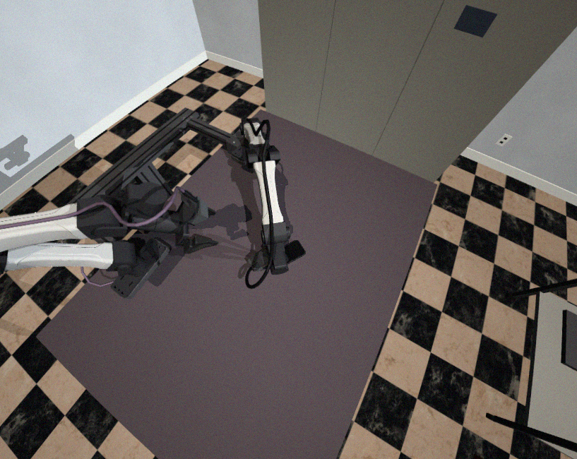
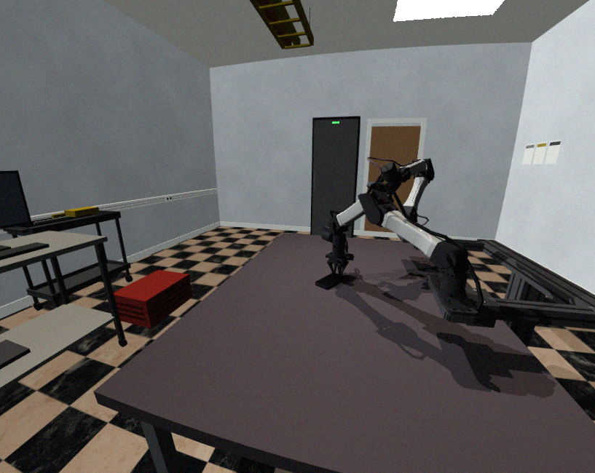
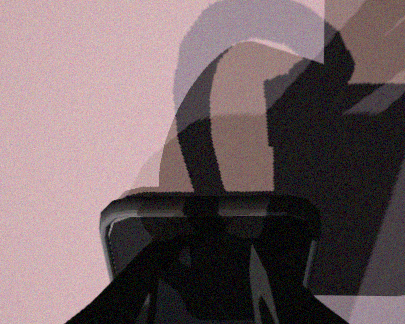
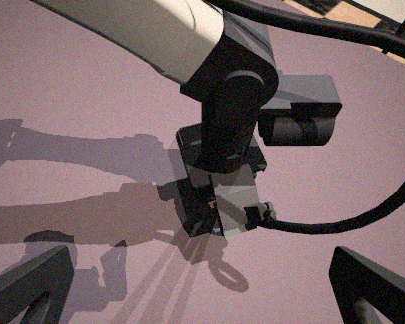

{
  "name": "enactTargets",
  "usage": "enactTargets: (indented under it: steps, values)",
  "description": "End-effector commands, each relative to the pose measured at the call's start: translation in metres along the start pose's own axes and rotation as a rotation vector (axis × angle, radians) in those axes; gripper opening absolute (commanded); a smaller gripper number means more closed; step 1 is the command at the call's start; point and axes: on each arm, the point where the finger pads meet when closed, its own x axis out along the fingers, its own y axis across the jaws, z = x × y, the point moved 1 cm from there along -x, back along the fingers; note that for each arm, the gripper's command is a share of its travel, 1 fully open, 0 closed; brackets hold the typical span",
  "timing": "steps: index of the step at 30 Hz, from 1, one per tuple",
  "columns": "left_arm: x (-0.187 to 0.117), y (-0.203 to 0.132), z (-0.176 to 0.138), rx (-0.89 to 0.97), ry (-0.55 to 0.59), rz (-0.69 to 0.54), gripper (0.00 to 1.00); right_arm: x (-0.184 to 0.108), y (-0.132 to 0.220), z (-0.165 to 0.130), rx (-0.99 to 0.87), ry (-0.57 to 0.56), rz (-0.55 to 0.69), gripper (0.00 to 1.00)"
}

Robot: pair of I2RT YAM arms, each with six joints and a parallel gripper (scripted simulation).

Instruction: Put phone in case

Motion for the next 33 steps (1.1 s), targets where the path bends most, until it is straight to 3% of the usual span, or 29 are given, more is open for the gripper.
enactTargets:
  steps: [1, 13, 14, 17, 21, 33]
  values:
    - [0.03, -0.005, -0.004, -0.007, 0.006, -0.018, 0.35, -0.002, 0.003, 0.008, -0.007, -0.041, 0.009, 1.0]
    - [0.041, 0.001, -0.002, -0.004, -0.001, 0.004, 0.35, -0.002, 0.003, 0.008, -0.007, -0.041, 0.009, 1.0]
    - [0.02, 0.008, -0.001, -0.007, -0.007, 0.023, 0.35, -0.002, 0.003, 0.008, -0.007, -0.041, 0.009, 1.0]
    - [0.013, 0.007, 0.002, -0.003, -0.006, 0.019, 0.35, -0.002, 0.003, 0.008, -0.007, -0.041, 0.009, 1.0]
    - [-0.019, 0.003, 0.001, -0.007, 0.005, -0.016, 0.35, -0.002, 0.003, 0.008, -0.007, -0.041, 0.009, 1.0]
    - [-0.019, 0.003, 0.001, -0.007, 0.005, -0.016, 0.35, -0.002, 0.003, 0.008, -0.007, -0.041, 0.009, 1.0]
